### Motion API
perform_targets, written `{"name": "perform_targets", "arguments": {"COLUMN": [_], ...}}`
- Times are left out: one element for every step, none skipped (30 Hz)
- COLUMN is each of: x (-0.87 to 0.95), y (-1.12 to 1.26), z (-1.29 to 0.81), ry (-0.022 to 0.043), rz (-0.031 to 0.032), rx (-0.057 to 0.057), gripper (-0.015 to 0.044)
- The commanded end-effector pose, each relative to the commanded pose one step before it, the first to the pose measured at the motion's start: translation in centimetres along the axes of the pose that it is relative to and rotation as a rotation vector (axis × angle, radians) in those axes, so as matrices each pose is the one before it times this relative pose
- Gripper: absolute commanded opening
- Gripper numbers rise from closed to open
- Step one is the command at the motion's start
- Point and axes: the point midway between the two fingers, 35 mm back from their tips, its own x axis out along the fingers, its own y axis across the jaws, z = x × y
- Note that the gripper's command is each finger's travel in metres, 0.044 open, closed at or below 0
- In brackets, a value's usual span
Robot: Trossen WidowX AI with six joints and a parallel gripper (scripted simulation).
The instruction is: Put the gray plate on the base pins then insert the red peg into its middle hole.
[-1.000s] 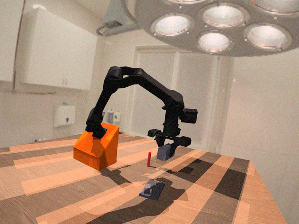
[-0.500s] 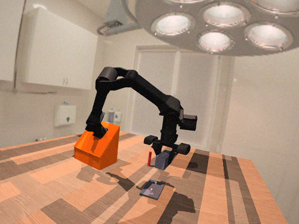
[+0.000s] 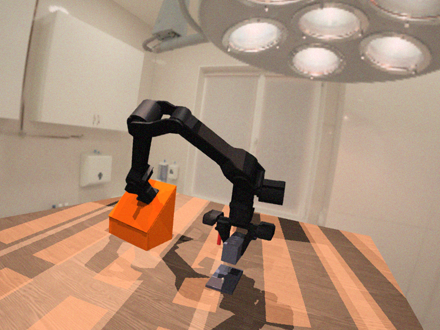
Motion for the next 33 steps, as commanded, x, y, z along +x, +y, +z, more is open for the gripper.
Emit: {"name": "perform_targets", "arguments": {"x": [0.445, 0.145, 0.145, 0.145, 0.121, 0.075, 0.026, 0.007, 0.000, 0.000, 0.009, 0.000, 0.000, -0.005, 0.000, 0.000, 0.000, 0.000, 0.000, 0.000, 0.000, 0.000, 0.000, 0.000, 0.000, 0.000, 0.000, 0.000, 0.000, 0.000, 0.000, 0.000, 0.000], "y": [0.274, 0.069, 0.073, 0.078, 0.069, 0.044, 0.015, 0.002, 0.000, 0.000, 0.009, 0.000, 0.000, -0.004, 0.000, 0.000, 0.000, 0.000, 0.000, 0.000, 0.000, 0.000, 0.000, 0.000, 0.000, 0.000, 0.000, 0.000, 0.000, 0.000, 0.000, 0.000, 0.000], "z": [-1.406, -0.273, -0.272, -0.271, -0.224, -0.135, -0.045, -0.012, 0.000, 0.000, -0.002, 0.000, 0.000, -0.009, 0.000, 0.000, 0.000, 0.000, 0.000, 0.000, 0.000, 0.000, 0.000, 0.000, 0.000, 0.000, 0.000, 0.000, 0.000, 0.000, 0.000, 0.000, 0.000], "ry": [0.01022, 0.00151, 0.00155, 0.00160, 0.00136, 0.00101, 0.00043, 0.00001, 0.00000, 0.00000, 0.00000, 0.00000, 0.00000, 0.00000, 0.00000, 0.00000, 0.00000, 0.00000, 0.00000, 0.00000, 0.00000, 0.00000, 0.00000, 0.00000, 0.00000, 0.00000, 0.00000, 0.00000, 0.00000, 0.00000, 0.00000, 0.00000, 0.00000], "rz": [-0.00505, 0.00047, 0.00052, 0.00057, 0.00051, 0.00040, 0.00017, 0.00000, 0.00000, 0.00000, 0.00000, 0.00000, 0.00000, 0.00000, 0.00000, 0.00000, 0.00000, 0.00000, 0.00000, 0.00000, 0.00000, 0.00000, 0.00000, 0.00000, 0.00000, 0.00000, 0.00000, 0.00000, 0.00000, 0.00000, 0.00000, 0.00000, 0.00000], "rx": [-0.0320, -0.0064, -0.0064, -0.0064, -0.0053, -0.0033, -0.0011, 0.0000, 0.0000, 0.0000, 0.0000, 0.0000, 0.0000, 0.0000, 0.0000, 0.0000, 0.0000, 0.0000, 0.0000, 0.0000, 0.0000, 0.0000, 0.0000, 0.0000, 0.0000, 0.0000, 0.0000, 0.0000, 0.0000, 0.0000, 0.0000, 0.0000, 0.0000], "gripper": [0.0000, 0.0000, 0.0000, 0.0000, 0.0000, 0.0000, 0.0000, 0.0000, 0.0000, 0.0000, 0.0000, 0.0000, 0.0000, 0.0000, 0.0000, 0.0000, 0.0000, 0.0000, 0.0000, 0.0000, 0.0000, 0.0000, 0.0000, 0.0000, 0.0000, 0.0000, 0.0000, 0.0000, 0.0000, 0.0000, 0.0000, 0.0000, 0.0000]}}
